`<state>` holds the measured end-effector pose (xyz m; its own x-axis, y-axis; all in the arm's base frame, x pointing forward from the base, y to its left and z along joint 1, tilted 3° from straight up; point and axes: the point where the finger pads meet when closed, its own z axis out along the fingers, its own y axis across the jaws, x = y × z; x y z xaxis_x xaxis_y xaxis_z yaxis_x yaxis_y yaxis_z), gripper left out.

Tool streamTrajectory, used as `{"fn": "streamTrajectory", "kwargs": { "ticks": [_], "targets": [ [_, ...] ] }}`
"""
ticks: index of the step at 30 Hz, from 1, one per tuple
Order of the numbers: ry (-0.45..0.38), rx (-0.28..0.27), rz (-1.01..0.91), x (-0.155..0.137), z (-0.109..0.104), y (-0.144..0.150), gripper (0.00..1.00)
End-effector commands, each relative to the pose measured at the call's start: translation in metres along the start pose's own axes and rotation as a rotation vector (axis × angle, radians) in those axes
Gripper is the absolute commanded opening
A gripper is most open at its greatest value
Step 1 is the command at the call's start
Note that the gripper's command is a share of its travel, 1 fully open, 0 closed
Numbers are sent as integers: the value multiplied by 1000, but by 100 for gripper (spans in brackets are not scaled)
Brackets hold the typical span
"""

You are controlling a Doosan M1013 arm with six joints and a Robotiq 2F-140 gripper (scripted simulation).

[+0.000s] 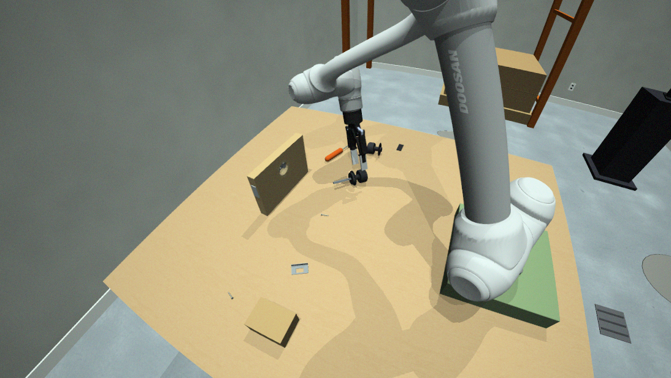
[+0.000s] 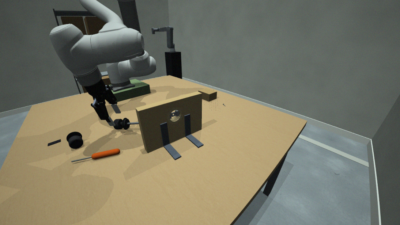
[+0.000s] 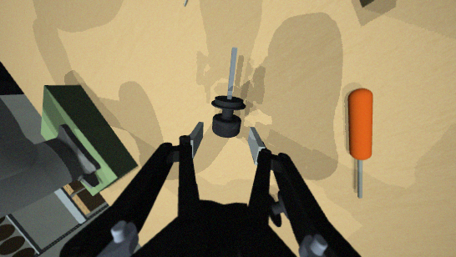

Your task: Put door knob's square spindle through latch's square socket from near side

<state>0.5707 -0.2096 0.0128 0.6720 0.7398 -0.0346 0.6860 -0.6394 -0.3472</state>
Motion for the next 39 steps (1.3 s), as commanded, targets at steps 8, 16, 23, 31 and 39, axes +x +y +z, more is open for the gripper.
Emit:
{"fn": "streamTrajectory", "kwargs": {
  "ticks": [8,16,23,31,39],
  "targets": [
    [0,0,0,0,9,0,57],
    [0,0,0,0,23,0,57],
    [0,0,0,0,26,0,57],
    [0,0,0,0,39,0,57],
    [0,0,0,0,46,0,57]
  ]
}}
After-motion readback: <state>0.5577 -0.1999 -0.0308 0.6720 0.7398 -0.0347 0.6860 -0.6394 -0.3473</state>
